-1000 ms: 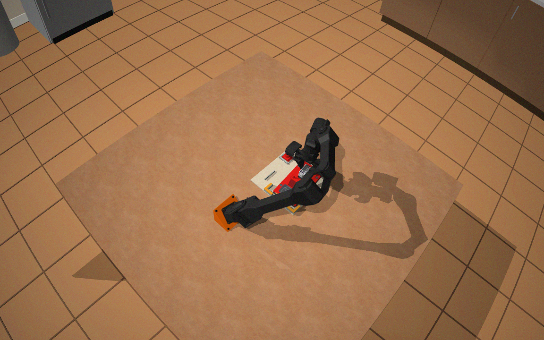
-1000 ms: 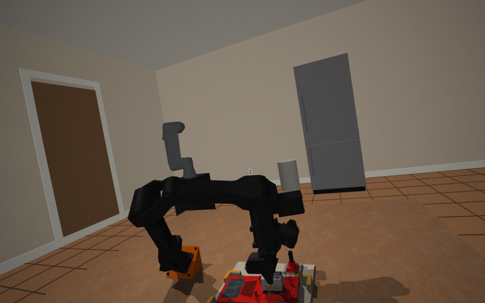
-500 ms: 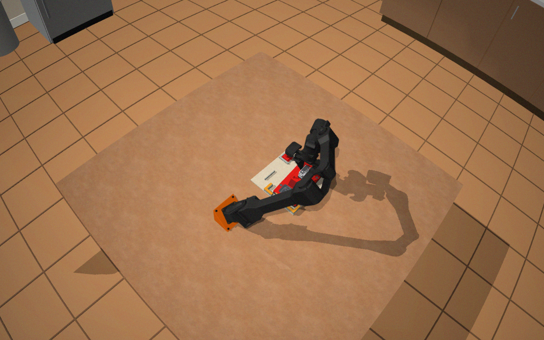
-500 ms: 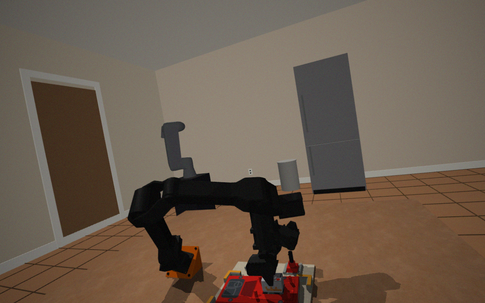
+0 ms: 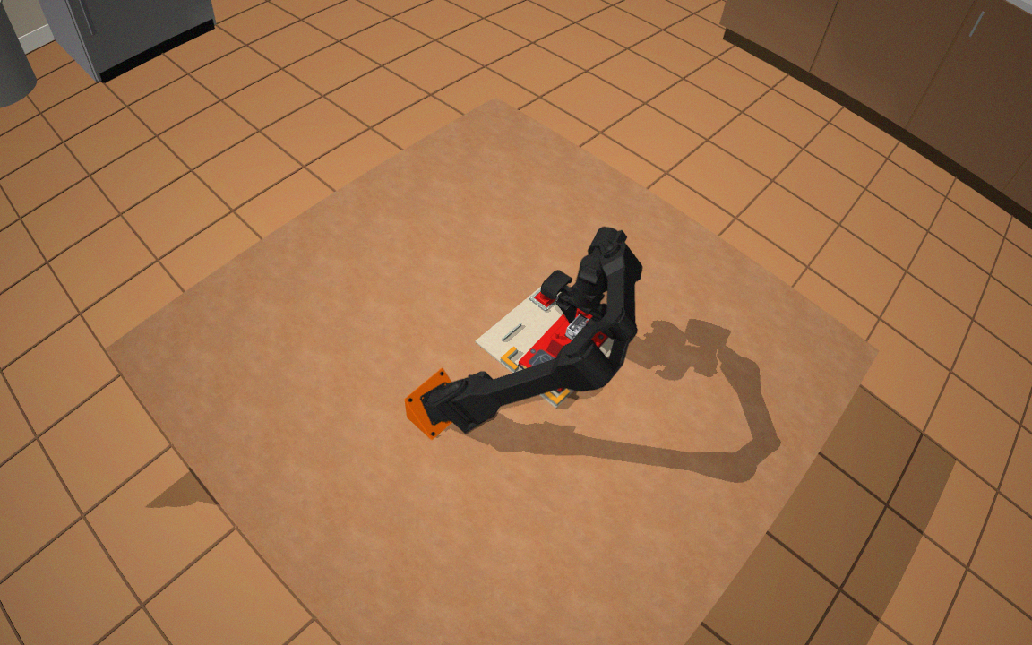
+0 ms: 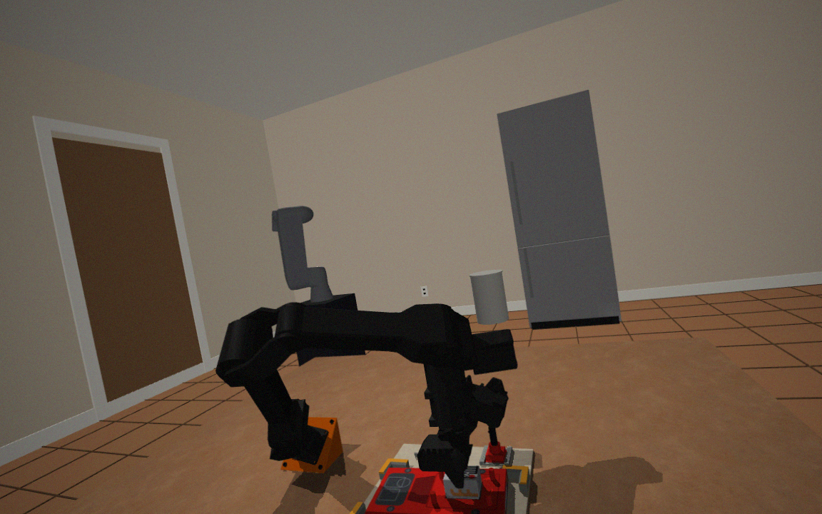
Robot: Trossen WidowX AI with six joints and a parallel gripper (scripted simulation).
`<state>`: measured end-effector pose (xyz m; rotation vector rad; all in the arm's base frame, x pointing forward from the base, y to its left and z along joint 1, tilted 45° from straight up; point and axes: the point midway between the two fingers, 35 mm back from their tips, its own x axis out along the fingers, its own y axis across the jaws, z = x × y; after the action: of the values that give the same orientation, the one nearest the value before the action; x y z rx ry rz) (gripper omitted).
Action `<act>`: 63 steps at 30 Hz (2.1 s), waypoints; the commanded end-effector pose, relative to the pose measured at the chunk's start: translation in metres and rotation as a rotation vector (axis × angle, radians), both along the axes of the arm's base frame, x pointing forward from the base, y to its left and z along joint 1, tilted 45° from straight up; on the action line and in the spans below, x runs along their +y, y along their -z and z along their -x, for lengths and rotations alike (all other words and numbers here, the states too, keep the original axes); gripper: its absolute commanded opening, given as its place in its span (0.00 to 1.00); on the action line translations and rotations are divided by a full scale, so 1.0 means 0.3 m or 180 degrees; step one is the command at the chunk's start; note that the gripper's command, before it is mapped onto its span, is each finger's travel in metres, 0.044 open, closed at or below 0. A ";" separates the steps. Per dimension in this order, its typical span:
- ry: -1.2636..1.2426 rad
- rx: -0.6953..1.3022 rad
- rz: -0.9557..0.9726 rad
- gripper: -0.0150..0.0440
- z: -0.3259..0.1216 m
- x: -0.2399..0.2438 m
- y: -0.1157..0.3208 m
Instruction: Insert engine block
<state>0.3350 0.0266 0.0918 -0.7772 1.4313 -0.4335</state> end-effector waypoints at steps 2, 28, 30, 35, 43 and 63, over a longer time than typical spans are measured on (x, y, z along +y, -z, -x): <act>-0.0015 -0.0002 0.0007 0.52 -0.001 -0.004 0.001; -0.0008 -0.0001 0.0002 1.00 0.001 0.012 -0.012; -0.0015 -0.0001 0.0005 1.00 0.004 0.030 -0.028; -0.0015 -0.0001 0.0005 1.00 0.004 0.030 -0.028; -0.0015 -0.0001 0.0005 0.64 0.004 0.030 -0.028; -0.0015 -0.0001 0.0005 0.25 0.004 0.030 -0.028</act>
<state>0.3337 0.0346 0.1004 -0.7859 1.4288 -0.4301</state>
